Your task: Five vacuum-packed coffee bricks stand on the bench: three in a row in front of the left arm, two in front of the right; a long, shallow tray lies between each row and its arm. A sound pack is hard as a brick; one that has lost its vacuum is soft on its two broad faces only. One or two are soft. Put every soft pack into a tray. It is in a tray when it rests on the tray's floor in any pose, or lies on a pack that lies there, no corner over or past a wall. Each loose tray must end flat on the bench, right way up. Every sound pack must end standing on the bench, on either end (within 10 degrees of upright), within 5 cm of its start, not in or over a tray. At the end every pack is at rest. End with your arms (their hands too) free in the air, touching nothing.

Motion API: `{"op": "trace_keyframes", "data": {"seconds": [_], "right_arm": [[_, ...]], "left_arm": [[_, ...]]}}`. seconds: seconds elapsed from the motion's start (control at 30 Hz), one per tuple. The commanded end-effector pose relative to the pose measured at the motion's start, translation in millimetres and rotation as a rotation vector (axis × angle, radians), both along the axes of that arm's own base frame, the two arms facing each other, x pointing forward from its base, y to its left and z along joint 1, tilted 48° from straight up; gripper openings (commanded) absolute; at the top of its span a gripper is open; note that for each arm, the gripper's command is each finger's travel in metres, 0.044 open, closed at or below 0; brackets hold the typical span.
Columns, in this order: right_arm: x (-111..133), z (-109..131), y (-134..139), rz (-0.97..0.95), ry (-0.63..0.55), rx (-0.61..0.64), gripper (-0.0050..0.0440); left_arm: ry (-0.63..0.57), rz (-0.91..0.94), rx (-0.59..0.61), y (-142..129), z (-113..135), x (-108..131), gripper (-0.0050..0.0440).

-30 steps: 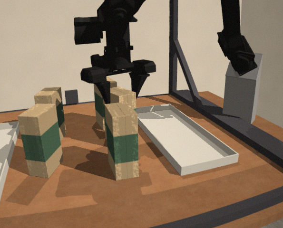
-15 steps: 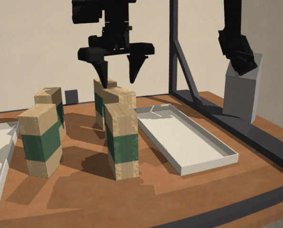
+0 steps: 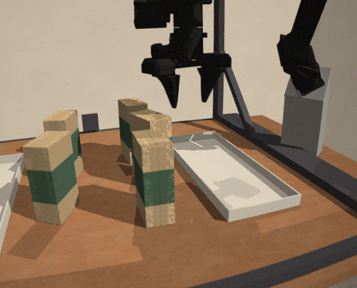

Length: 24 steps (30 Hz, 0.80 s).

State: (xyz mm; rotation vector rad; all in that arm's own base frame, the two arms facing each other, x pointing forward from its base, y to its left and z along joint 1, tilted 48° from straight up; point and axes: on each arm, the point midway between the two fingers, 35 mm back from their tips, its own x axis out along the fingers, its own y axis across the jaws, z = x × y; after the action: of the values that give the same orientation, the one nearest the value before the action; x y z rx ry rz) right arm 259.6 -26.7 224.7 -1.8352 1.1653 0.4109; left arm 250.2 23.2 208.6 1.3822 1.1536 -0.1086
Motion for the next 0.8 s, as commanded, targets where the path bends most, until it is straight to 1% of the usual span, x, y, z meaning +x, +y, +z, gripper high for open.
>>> {"op": "trace_keyframes", "data": {"seconds": [0.0, 0.17, 0.2, 0.63, 0.7, 0.77], "right_arm": [[0, 5, 1, 0.004, -0.018, 0.009, 0.0364], [0, 5, 1, 0.004, -0.018, 0.009, 0.0364], [0, 5, 1, 0.004, -0.018, 0.009, 0.0364], [0, 5, 1, 0.004, -0.018, 0.009, 0.0364], [0, 5, 1, 0.004, -0.018, 0.009, 0.0364], [8, 0, 14, 0.058, 0.026, -0.031, 0.0364]], "left_arm": [[-0.026, -0.003, -0.001, -2, -10, -21, 0.0366], [-0.023, -0.003, -0.001, -2, -35, -55, 0.0366], [-0.023, -0.003, -0.001, -3, -38, -58, 0.0366], [-0.023, -0.003, -0.001, -2, -38, -58, 0.0366], [0.019, -0.057, 0.039, 6, -25, -51, 0.0366], [0.062, -0.11, 0.08, 14, -12, -43, 0.0366]]}}
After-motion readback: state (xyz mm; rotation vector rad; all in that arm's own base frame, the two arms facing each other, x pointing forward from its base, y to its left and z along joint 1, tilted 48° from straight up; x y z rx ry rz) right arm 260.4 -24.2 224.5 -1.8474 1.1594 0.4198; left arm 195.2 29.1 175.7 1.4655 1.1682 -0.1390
